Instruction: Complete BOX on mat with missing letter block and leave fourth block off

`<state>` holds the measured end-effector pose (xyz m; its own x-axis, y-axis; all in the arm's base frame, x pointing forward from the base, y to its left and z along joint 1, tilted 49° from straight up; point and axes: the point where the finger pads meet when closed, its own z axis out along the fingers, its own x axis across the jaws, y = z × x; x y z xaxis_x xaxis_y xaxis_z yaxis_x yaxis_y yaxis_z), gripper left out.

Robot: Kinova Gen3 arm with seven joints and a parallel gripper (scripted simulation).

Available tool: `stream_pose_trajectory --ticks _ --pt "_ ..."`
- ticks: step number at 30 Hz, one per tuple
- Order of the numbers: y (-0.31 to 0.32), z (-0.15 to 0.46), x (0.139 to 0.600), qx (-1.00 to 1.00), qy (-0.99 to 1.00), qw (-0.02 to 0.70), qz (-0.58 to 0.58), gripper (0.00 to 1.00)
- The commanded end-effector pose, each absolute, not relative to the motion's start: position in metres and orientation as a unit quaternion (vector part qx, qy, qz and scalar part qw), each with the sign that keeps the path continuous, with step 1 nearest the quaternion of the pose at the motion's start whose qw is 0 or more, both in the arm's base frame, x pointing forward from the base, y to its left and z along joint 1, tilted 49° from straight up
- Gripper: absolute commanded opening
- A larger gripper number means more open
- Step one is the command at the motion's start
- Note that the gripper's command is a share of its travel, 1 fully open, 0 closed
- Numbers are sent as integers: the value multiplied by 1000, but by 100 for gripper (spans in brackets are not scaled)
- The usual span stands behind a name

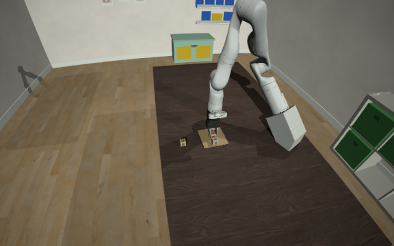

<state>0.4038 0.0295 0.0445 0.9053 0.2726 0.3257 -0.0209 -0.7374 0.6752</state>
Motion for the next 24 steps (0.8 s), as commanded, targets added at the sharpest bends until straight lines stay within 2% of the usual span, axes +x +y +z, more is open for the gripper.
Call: stream_pose_trajectory --ticks 1,10,11,13,14,16,17,21,22,24 --pt "30 45 404 909 70 355 207 57" --pt "30 45 404 909 70 355 207 57" --pt "30 45 404 909 70 355 207 63" --pt "30 45 404 909 70 355 207 63" --pt "30 45 404 909 70 355 207 69" --pt "30 45 404 909 70 355 207 69" --pt "30 45 404 909 70 355 207 75" --pt "30 45 404 909 70 355 207 75" --pt "30 45 404 909 70 355 207 81" --pt "30 45 404 909 70 355 207 81"
